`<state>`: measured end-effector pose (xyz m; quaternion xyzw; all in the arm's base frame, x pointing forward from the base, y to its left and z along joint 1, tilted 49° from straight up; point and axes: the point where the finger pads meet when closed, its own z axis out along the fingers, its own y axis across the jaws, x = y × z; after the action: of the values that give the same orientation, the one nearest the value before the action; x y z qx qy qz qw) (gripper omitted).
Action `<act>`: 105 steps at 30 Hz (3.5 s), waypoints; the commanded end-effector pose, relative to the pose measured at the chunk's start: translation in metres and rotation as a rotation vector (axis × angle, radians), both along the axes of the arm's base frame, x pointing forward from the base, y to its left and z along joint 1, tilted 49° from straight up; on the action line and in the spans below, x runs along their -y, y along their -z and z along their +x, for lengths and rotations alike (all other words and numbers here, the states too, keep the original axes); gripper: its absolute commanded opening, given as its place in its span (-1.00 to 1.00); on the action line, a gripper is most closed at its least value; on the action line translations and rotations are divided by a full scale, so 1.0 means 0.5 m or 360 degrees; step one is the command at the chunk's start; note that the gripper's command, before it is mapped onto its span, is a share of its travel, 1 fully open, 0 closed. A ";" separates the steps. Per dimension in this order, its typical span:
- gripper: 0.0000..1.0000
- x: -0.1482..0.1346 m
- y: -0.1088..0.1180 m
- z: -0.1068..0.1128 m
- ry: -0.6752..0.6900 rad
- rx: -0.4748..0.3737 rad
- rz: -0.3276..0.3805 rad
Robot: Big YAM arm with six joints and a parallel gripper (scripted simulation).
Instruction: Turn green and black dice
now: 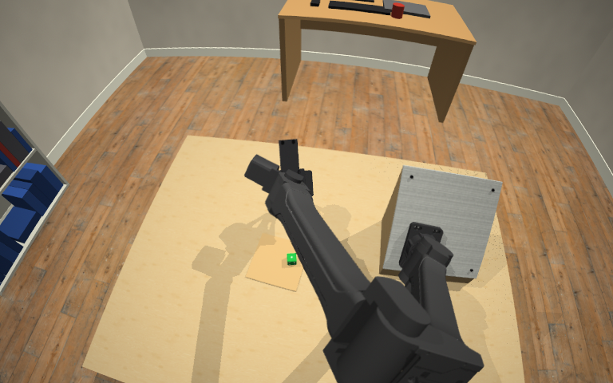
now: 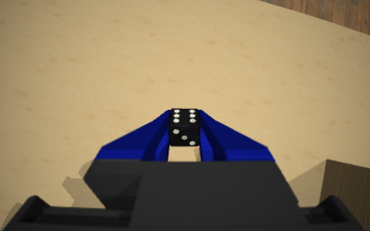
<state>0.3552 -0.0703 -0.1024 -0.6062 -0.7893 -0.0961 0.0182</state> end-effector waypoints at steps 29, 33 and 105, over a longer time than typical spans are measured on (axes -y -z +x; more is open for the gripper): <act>-0.60 -0.058 0.053 0.009 0.0208 0.0130 -0.0596; -0.60 -0.081 0.073 0.010 0.0208 0.0133 -0.0595; -0.60 -0.139 0.122 0.012 0.0209 0.0141 -0.0590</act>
<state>0.3501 -0.0063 -0.1623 -0.6422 -0.7556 0.0318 -0.1253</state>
